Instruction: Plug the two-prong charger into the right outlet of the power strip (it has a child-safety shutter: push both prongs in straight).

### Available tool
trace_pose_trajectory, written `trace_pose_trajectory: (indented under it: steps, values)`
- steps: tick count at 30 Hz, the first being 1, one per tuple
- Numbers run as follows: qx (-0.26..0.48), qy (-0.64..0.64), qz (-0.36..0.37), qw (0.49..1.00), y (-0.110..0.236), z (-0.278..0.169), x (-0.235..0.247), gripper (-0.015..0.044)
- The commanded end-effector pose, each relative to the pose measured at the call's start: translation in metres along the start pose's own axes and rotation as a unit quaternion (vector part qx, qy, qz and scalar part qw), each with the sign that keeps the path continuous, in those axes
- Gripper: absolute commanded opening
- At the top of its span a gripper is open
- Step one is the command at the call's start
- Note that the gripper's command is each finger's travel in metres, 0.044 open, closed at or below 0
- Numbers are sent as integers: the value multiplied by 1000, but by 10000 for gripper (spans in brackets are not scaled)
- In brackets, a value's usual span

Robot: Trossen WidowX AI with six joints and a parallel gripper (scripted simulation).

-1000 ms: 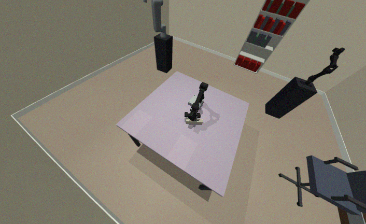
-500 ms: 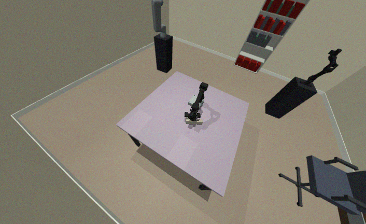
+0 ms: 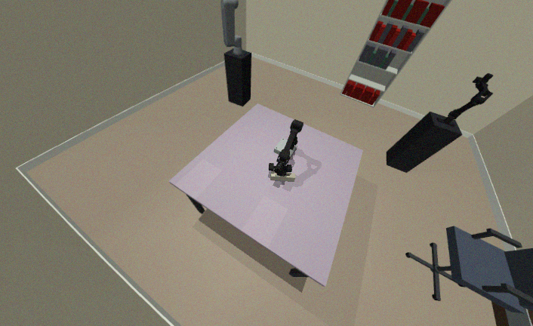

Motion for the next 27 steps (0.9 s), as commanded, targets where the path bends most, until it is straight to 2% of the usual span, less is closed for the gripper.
trace_pose_trajectory:
  steps: [1,27]
  values:
    - [-1,0,0,1000,-1,-1,0,440]
    - [-9,1,-2,1000,-1,-11,2,440]
Point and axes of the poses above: the point midway between the two fingers, 35 mm back from their tips, its own y axis back along the fingers, its own x axis across the jaws, z = x × y, the point moved 8 cm from there along y, back along the fingers, and after that the axes turned 10 degrees about y, right-handed, at the moved point
